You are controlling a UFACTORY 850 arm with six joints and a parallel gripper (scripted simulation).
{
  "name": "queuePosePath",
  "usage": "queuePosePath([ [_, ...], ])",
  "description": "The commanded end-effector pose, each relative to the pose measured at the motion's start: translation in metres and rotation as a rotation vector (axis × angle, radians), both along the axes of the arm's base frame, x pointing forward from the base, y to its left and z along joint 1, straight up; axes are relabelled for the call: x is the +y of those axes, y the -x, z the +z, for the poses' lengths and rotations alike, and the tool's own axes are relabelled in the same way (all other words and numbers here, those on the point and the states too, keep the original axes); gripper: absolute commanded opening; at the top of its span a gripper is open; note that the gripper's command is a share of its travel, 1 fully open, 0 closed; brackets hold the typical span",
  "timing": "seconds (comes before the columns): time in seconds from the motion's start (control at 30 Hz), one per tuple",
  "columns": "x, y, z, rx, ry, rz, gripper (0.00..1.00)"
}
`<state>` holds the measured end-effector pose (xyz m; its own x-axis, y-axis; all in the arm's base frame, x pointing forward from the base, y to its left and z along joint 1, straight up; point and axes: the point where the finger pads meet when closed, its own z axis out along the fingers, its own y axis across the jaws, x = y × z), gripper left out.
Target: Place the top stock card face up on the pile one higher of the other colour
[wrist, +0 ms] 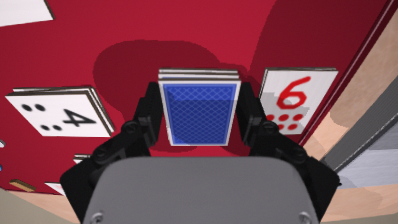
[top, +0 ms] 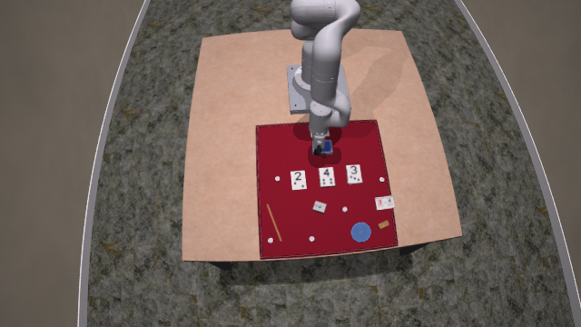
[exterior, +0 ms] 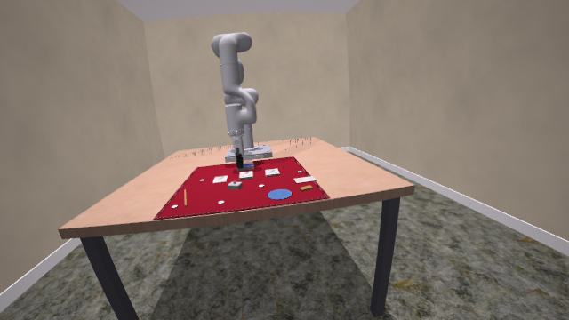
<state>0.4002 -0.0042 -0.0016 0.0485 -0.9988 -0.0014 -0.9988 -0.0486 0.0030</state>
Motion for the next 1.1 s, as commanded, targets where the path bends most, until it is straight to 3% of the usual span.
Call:
queuePosePath([
  [0.0, 0.0000, -0.0007, 0.0004, -0.001, 0.000, 0.000, 0.74],
  [1.07, 0.0000, -0.0007, 0.0004, -0.001, 0.000, 0.000, 0.72],
])
